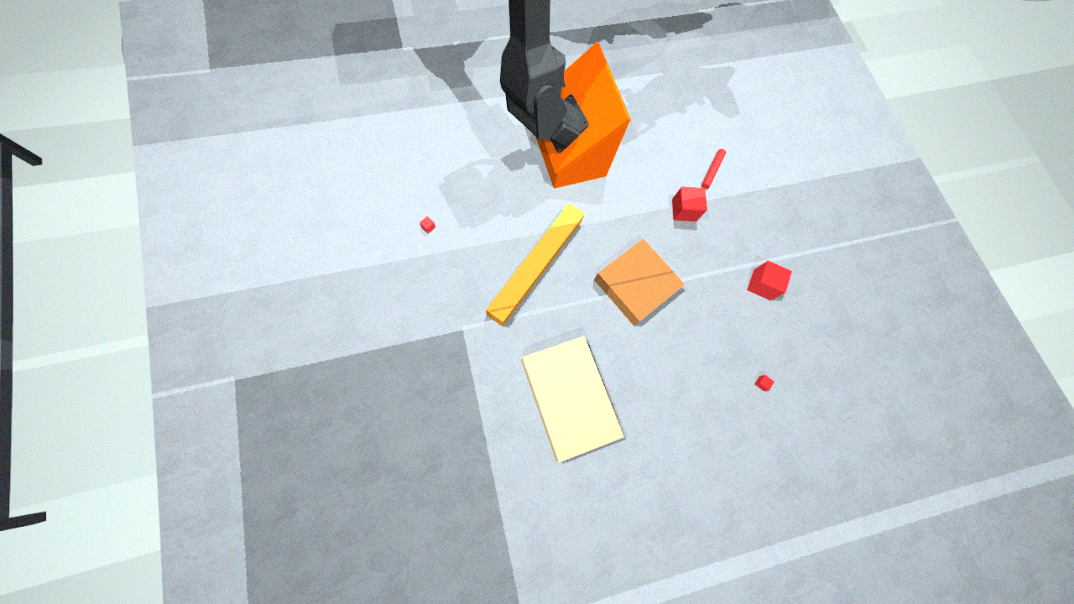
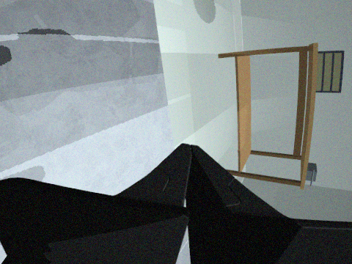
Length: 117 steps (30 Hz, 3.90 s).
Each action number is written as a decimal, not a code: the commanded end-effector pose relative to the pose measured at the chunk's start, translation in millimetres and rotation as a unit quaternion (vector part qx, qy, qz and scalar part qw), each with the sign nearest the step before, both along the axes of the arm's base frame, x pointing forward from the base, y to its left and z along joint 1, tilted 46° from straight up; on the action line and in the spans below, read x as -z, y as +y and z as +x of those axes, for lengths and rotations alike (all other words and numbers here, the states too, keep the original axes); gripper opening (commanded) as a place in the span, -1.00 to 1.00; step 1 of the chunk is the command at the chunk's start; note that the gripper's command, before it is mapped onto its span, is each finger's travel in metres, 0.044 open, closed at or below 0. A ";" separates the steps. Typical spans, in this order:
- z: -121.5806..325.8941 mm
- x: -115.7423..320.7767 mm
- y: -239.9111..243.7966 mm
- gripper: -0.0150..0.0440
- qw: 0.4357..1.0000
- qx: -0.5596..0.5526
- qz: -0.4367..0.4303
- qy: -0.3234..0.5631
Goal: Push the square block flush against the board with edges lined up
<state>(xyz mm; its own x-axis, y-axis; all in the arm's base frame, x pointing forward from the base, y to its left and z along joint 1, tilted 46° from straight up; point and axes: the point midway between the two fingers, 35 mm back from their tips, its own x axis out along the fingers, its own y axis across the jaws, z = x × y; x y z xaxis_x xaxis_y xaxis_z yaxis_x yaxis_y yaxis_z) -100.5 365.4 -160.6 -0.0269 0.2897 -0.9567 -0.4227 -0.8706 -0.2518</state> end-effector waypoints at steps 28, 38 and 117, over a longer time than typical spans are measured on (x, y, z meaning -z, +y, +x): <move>323.0 -33.2 -157.7 -0.49 0.876 0.341 -0.318 -0.127; 369.4 -66.6 -260.0 -0.49 0.798 0.398 -0.442 -0.097; 396.3 -93.5 -388.8 -0.49 0.769 0.410 -0.485 -0.077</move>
